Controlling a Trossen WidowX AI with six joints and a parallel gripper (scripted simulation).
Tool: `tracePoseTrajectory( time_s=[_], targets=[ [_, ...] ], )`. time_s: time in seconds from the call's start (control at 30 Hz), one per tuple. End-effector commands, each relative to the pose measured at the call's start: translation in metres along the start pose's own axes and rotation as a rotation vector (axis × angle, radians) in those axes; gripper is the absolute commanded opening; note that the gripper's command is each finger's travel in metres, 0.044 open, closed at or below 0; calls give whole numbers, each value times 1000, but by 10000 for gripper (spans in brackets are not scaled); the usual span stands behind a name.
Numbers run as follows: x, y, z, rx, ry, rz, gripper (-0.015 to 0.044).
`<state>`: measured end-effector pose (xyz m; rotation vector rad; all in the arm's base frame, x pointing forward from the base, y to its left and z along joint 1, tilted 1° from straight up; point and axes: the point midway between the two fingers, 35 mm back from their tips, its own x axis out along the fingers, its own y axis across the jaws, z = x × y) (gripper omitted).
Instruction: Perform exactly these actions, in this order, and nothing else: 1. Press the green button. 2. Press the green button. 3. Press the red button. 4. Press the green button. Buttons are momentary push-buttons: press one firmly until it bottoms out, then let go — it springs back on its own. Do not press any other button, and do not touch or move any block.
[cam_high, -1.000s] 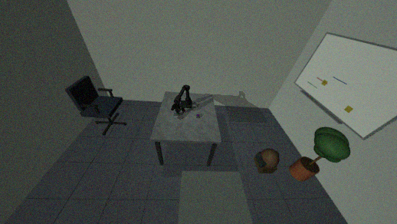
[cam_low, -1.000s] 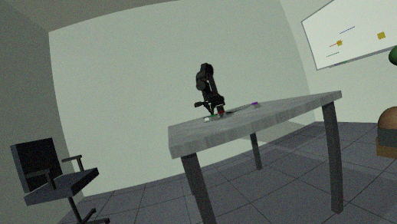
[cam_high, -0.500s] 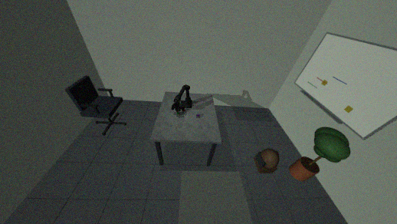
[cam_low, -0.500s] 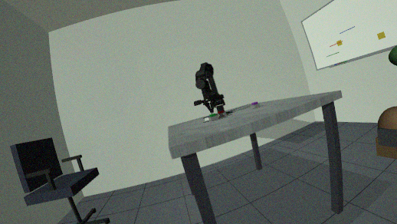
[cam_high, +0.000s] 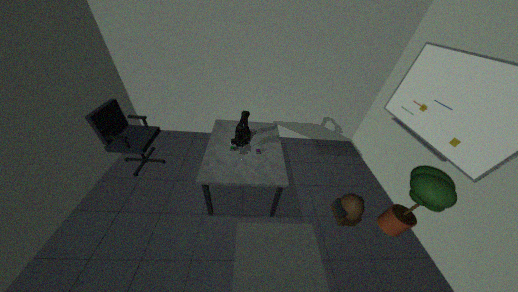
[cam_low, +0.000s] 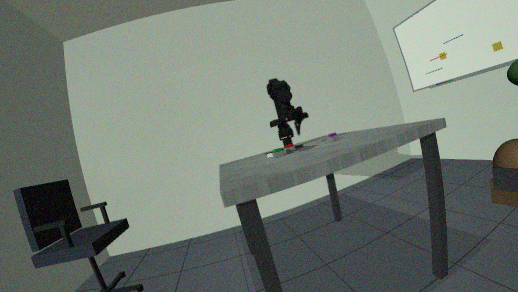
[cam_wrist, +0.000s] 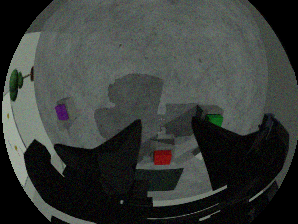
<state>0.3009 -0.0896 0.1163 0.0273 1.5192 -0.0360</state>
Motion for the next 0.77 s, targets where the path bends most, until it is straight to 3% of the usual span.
tracePoseTrajectory(
  time_s=[0.0,0.07,0.5,0.73],
  targets=[
    [-8,55,9,-4,3,12,361],
    [-13,82,10,2,6,12,400],
    [-46,247,-40,37,10,8,400],
    [-51,269,-56,43,9,7,400]
  ],
)
